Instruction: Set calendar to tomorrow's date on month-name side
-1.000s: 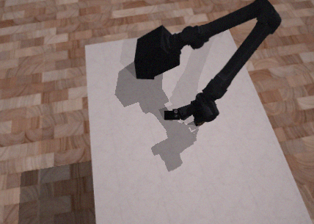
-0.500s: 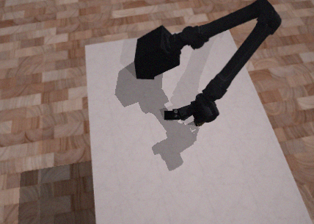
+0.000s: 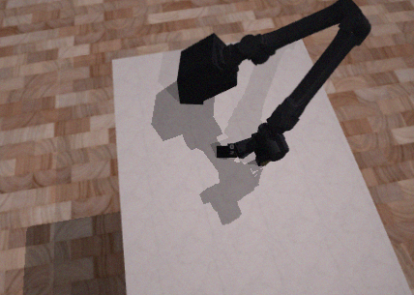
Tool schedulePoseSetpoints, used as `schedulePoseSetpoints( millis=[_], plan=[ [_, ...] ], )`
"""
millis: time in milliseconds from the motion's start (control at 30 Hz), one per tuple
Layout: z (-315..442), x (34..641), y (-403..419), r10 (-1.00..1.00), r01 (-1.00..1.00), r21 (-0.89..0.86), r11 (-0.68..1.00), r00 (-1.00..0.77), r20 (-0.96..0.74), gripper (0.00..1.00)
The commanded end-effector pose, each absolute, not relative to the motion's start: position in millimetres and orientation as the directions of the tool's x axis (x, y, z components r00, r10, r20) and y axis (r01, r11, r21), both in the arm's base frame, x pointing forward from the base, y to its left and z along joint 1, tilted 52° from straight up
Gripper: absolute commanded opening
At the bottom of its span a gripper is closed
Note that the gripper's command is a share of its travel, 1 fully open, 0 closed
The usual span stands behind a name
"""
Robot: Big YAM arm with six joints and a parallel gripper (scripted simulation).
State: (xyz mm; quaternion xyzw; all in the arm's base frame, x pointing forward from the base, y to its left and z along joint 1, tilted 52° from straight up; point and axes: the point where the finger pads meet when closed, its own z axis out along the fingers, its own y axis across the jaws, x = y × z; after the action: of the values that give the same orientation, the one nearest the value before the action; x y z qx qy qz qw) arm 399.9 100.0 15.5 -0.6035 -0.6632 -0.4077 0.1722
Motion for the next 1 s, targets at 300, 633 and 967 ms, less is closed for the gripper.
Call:
schedulePoseSetpoints(
  millis=[300, 633, 967],
  plan=[
    [15.2, 399.1, 105.6, 0.66, 0.944, 0.326, -0.055, -0.211, 0.721, 0.47],
    [15.2, 399.0, 105.6, 0.66, 0.943, 0.327, -0.054, -0.212, 0.721, 0.27],
    [15.2, 399.0, 105.6, 0.66, 0.943, 0.327, -0.054, -0.212, 0.721, 0.27]
  ],
)
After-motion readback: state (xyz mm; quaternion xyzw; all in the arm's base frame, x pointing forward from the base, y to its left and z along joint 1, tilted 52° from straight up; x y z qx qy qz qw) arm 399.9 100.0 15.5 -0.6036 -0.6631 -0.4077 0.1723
